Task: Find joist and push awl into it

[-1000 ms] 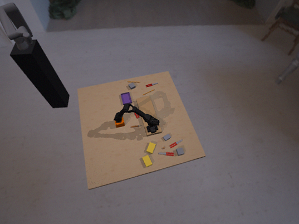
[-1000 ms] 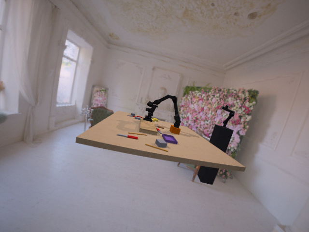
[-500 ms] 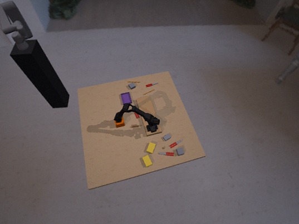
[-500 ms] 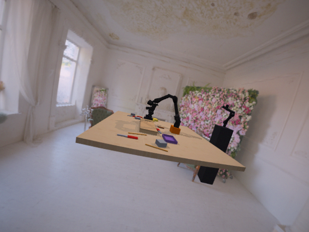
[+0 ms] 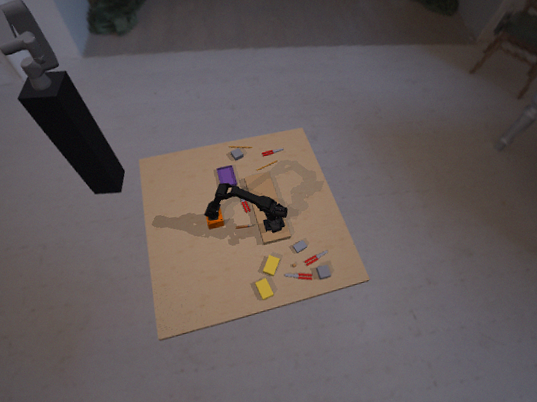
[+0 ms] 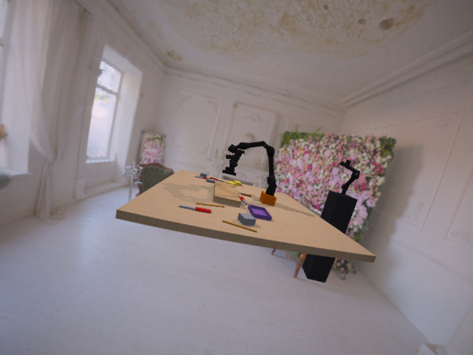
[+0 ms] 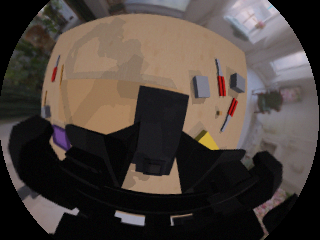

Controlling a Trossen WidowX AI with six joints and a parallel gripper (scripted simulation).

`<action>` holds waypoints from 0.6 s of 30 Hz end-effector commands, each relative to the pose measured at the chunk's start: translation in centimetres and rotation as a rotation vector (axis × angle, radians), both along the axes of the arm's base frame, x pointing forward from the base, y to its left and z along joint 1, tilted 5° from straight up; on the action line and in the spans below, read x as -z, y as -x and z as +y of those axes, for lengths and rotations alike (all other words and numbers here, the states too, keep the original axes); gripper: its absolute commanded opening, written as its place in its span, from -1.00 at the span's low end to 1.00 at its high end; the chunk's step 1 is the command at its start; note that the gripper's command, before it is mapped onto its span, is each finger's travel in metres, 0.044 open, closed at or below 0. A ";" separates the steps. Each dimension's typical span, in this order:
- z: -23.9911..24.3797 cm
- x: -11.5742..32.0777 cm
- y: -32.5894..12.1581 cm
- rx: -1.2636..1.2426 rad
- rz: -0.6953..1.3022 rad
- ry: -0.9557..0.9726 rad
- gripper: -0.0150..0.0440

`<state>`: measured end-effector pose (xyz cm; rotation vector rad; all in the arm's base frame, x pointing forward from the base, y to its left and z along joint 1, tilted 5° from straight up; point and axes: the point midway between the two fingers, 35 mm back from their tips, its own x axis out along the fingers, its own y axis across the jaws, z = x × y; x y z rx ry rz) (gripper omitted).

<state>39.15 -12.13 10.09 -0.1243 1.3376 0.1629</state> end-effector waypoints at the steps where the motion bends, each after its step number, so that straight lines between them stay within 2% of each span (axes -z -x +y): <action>1: 1.5 -0.3 -0.3 -0.041 0.001 0.000 -0.49; 18: 13.7 -0.1 -0.7 -0.340 -0.012 -0.018 -0.49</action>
